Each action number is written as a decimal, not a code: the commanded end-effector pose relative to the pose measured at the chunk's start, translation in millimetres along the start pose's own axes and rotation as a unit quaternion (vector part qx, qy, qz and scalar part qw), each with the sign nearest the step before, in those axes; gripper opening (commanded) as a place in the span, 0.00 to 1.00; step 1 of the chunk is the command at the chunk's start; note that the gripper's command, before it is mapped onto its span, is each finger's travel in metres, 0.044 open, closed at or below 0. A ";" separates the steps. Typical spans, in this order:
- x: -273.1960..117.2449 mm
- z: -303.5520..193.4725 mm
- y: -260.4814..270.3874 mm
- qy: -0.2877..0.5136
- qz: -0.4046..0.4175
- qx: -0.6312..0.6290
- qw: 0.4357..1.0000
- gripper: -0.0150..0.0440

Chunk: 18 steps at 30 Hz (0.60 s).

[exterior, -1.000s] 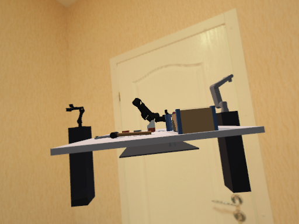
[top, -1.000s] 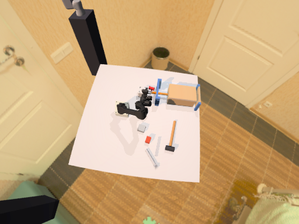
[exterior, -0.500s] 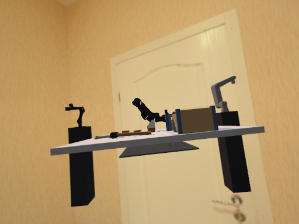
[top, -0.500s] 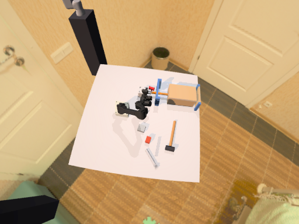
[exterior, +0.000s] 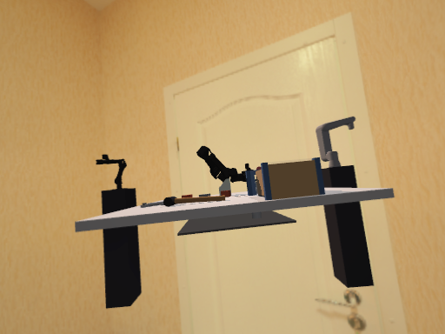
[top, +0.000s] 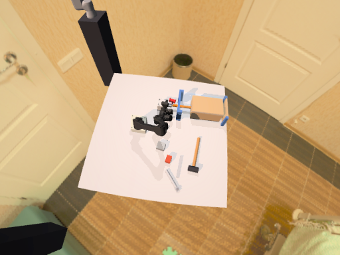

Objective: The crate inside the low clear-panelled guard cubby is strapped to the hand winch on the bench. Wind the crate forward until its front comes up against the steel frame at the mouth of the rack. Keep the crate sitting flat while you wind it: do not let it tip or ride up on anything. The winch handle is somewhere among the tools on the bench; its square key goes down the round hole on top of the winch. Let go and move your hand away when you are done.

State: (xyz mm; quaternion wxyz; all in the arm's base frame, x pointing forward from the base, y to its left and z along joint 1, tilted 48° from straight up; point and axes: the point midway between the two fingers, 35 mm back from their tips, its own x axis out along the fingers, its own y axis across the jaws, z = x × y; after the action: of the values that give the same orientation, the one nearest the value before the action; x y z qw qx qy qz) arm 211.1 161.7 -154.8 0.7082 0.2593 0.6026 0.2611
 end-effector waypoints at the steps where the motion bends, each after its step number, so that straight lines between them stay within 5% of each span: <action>1: -0.2 -0.2 1.1 0.001 0.003 0.001 1.000 0.66; 18: -0.1 -1.9 -7.8 0.000 0.000 0.000 1.000 0.66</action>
State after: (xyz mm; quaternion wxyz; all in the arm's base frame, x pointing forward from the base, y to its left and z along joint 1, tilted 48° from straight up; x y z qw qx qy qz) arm 210.1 159.4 -155.9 0.7054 0.2647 0.6007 0.2674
